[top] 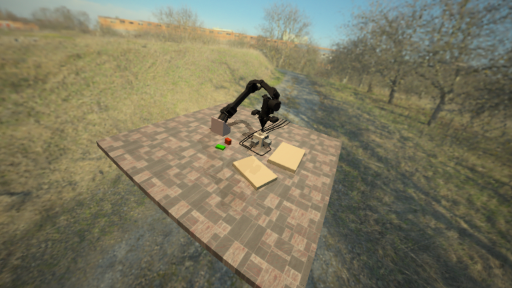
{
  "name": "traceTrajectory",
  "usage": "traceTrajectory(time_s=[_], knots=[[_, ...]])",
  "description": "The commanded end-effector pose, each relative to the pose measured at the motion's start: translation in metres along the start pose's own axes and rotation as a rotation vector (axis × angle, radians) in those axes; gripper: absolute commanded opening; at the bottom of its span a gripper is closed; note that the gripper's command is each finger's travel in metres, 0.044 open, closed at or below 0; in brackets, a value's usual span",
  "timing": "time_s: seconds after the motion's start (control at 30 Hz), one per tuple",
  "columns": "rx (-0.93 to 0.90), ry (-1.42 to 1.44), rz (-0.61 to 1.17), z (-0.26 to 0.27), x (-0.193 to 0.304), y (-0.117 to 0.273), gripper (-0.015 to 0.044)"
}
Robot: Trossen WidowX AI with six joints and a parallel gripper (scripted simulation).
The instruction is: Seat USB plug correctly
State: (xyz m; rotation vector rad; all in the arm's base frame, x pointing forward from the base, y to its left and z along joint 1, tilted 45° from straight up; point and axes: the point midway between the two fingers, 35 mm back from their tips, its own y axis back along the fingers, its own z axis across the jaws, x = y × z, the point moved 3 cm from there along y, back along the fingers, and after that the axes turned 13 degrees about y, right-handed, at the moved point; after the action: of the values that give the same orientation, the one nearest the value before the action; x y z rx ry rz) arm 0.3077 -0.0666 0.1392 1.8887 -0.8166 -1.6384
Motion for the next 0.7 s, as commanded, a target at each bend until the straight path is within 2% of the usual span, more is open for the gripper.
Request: traceTrajectory(time_s=[0.0,0.67], knots=[[-0.002,-0.006,0.007,0.0004,0.0007,-0.0004,0.0],[-0.004,-0.015,0.015,0.0007,0.0015,-0.0028,0.0]])
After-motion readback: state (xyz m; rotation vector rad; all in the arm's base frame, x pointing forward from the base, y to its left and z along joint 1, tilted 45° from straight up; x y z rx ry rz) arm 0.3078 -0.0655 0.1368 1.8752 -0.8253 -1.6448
